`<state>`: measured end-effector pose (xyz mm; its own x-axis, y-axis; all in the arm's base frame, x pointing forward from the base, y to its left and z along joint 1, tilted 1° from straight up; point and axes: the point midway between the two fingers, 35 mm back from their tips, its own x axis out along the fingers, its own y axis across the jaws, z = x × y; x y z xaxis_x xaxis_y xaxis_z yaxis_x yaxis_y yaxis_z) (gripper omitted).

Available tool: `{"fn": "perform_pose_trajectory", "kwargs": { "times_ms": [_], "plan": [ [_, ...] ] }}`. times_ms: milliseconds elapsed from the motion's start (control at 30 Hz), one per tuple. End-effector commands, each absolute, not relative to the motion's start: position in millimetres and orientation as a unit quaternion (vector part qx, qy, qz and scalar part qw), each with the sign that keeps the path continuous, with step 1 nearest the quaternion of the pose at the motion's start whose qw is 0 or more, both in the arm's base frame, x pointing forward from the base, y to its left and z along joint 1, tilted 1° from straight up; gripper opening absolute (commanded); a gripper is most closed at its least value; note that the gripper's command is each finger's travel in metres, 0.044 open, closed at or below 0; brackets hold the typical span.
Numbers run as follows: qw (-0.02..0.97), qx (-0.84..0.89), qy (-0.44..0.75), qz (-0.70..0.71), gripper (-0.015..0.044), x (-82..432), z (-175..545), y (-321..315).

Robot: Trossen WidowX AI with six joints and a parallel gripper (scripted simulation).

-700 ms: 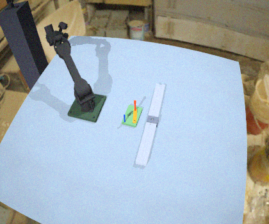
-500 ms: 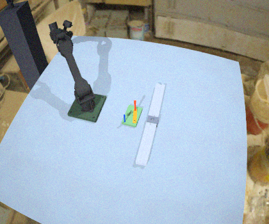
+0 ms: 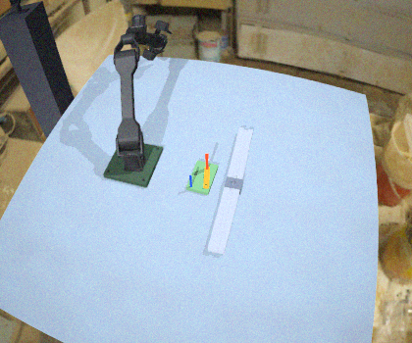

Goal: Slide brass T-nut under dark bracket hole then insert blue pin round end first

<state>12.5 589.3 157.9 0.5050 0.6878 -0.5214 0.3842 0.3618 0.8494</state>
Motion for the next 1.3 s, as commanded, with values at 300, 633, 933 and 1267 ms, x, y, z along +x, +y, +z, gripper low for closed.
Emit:
{"fn": "perform_pose_trajectory", "kwargs": {
  "times_ms": [300,633,933,1267],
  "plan": [
    [0.749,0.513,0.415,-0.056,0.044,215,174,458],
    [0.753,0.472,0.397,-0.227,0.044,312,174,297],
    [0.694,0.444,0.405,-0.397,0.044,319,174,127],
    [0.565,0.442,0.431,-0.547,0.044,243,176,-7]
  ]
}}
